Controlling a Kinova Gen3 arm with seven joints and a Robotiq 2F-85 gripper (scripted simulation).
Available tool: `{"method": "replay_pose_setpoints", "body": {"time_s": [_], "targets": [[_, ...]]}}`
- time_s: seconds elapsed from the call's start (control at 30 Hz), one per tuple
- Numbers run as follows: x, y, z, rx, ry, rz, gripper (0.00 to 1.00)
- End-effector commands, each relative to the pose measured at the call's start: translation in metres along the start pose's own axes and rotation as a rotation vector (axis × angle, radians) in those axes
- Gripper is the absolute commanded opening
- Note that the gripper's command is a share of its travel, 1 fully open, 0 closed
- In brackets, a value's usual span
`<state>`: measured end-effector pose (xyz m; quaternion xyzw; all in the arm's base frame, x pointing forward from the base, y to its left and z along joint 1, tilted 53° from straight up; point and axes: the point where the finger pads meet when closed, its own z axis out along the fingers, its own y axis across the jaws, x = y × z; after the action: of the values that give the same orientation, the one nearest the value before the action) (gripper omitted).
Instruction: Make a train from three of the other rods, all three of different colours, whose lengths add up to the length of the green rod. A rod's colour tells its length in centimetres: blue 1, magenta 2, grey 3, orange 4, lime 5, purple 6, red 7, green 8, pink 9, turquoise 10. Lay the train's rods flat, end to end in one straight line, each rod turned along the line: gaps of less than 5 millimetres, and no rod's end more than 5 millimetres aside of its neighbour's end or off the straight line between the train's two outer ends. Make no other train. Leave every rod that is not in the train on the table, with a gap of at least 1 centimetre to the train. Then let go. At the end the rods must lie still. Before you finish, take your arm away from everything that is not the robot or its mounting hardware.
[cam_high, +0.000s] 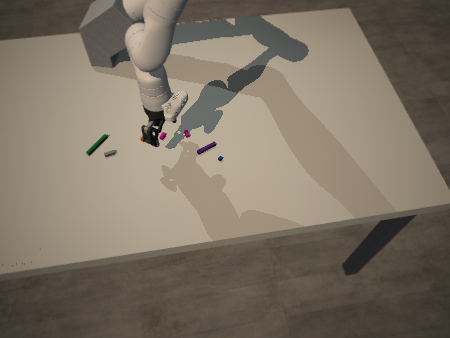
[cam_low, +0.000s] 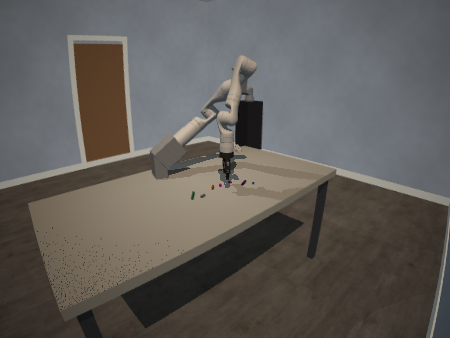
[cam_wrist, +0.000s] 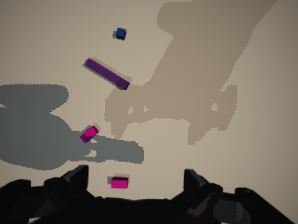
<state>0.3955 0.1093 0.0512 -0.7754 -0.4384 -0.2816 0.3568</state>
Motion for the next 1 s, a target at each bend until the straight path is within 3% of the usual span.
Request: {"method": "replay_pose_setpoints", "body": {"time_s": [0.0,0.27,0.63,0.97], "targets": [[0.008,0.008,-0.006,-0.035,0.004,-0.139,1.0],[0.026,0.009,-0.009,-0.05,-0.005,-0.424,1.0],[0.039,0.007,-0.009,-0.049,-0.006,-0.604,1.0],[0.042,0.007,-0.01,-0.052,-0.008,-0.65,1.0]]}}
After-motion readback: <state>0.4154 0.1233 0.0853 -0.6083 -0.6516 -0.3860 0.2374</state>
